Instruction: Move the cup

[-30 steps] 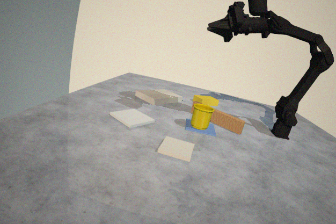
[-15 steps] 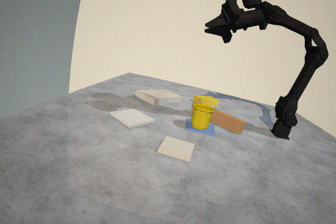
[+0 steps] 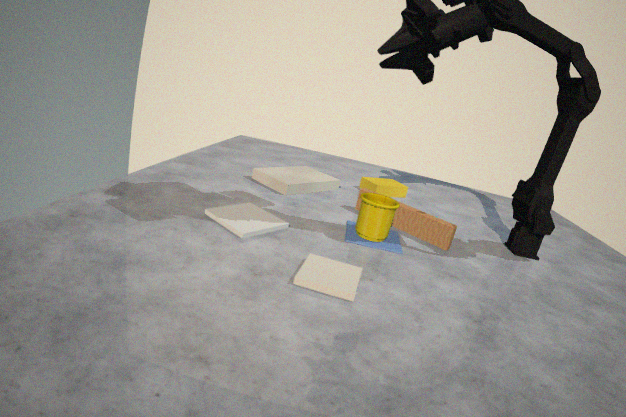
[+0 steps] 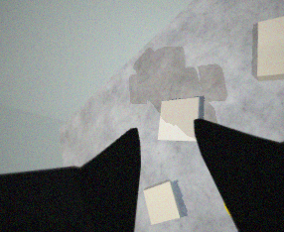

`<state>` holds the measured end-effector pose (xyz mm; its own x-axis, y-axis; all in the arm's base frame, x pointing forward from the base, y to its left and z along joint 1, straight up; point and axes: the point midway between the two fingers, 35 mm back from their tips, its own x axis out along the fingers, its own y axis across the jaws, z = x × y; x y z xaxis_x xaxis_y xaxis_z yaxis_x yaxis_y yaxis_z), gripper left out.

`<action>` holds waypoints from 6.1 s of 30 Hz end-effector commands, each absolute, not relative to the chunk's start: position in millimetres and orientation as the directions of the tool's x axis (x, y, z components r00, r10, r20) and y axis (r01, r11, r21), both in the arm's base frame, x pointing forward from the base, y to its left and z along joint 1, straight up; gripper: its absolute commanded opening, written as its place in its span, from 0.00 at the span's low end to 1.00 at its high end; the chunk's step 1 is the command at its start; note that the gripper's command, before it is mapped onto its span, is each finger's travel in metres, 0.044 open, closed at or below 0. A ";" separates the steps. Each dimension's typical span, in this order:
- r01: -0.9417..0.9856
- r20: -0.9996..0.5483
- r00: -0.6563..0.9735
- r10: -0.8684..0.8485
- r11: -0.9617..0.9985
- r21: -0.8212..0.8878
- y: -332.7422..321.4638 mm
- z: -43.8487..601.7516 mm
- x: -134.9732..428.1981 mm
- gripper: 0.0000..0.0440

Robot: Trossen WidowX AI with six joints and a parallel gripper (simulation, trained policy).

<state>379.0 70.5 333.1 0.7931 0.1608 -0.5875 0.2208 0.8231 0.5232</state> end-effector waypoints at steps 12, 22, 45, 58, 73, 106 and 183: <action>0.396 -0.716 0.675 0.180 0.731 0.557 90.4 319.3 380.3 0.36; 0.522 -0.804 0.572 0.165 0.682 0.511 99.2 300.3 379.3 0.33; 0.723 -0.969 0.241 0.048 0.657 0.212 99.3 225.2 364.5 0.37; 0.767 -0.998 0.050 -0.033 0.642 0.017 93.9 185.5 349.8 0.41; 0.786 -0.993 -0.065 -0.102 0.607 -0.114 90.4 138.4 343.1 0.43; 0.698 -0.979 -0.139 -0.150 0.686 -0.204 79.6 68.7 332.3 0.00; 0.950 -0.994 0.044 -0.101 0.313 0.010 -62.3 118.9 277.6 0.00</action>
<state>281.5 -60.6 122.7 0.0423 -0.1018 -0.9939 0.9485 0.3166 0.0080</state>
